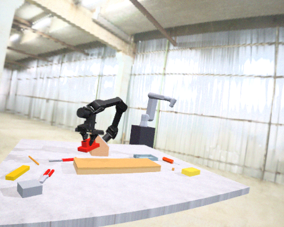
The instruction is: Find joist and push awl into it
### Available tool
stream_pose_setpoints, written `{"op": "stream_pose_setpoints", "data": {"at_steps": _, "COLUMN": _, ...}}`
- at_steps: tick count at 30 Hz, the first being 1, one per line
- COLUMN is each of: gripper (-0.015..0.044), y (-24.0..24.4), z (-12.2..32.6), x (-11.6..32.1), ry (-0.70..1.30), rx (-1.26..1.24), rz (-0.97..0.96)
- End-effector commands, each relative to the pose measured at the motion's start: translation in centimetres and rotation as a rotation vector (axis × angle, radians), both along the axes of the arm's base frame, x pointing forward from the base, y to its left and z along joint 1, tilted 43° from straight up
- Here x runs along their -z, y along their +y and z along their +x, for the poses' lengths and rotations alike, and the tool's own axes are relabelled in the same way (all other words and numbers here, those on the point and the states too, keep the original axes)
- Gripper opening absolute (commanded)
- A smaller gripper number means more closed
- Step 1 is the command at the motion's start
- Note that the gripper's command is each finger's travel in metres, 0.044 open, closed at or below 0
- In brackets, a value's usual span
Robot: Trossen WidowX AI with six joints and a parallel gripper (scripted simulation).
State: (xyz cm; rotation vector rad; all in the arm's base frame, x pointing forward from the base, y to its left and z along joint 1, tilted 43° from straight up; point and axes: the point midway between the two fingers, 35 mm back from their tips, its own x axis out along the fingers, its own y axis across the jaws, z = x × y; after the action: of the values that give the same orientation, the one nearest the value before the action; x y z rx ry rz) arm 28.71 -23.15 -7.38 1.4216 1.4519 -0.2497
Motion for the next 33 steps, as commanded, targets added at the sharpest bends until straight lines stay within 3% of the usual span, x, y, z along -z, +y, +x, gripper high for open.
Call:
{"op": "stream_pose_setpoints", "data": {"at_steps": 1, "gripper": 0.0, "y": -0.7, "z": 1.0, "x": -0.3, "ry": -0.116, "rx": -0.083, "rz": -0.046}}
{"op": "stream_pose_setpoints", "data": {"at_steps": 21, "gripper": 0.0, "y": -2.4, "z": 4.4, "x": -0.5, "ry": -0.666, "rx": -0.559, "rz": -0.285}}
{"op": "stream_pose_setpoints", "data": {"at_steps": 33, "gripper": 0.0, "y": -1.7, "z": 4.8, "x": 0.5, "ry": -0.684, "rx": -0.575, "rz": -0.294}}
